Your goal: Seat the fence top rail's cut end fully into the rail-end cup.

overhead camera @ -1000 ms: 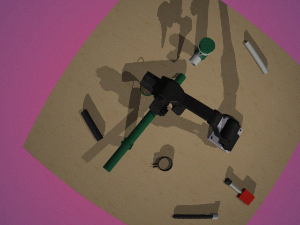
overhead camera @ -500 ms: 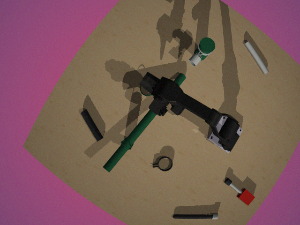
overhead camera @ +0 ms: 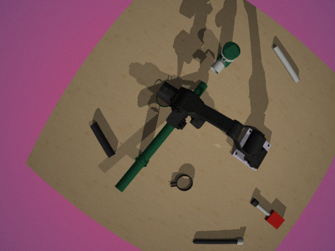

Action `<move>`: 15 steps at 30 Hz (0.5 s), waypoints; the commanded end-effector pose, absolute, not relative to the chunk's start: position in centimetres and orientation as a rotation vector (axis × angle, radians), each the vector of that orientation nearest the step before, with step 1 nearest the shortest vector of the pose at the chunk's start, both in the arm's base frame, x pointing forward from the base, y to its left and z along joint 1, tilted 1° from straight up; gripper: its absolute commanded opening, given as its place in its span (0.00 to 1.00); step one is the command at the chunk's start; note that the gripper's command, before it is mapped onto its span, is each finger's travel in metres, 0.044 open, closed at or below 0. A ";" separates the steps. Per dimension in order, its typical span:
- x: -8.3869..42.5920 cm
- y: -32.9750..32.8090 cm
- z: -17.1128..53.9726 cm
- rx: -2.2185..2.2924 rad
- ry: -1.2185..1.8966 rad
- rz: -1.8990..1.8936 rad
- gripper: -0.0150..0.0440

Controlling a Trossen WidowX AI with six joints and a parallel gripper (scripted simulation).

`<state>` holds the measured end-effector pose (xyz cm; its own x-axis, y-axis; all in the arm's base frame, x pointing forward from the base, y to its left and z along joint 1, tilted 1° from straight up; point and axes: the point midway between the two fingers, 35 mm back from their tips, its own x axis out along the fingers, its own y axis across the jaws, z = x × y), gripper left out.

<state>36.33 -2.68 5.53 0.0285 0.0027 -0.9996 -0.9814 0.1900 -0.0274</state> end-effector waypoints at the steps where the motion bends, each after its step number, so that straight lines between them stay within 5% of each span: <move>1: 36.2 -2.7 4.5 -1.078 1.279 1.059 1.00; 9: 36.1 -2.7 3.8 -1.078 1.279 1.059 1.00; 15: 36.1 -2.7 3.8 -1.078 1.279 1.059 0.73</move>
<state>36.15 -2.66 4.01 0.0201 0.0033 -0.9998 -0.9816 0.1899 -0.0191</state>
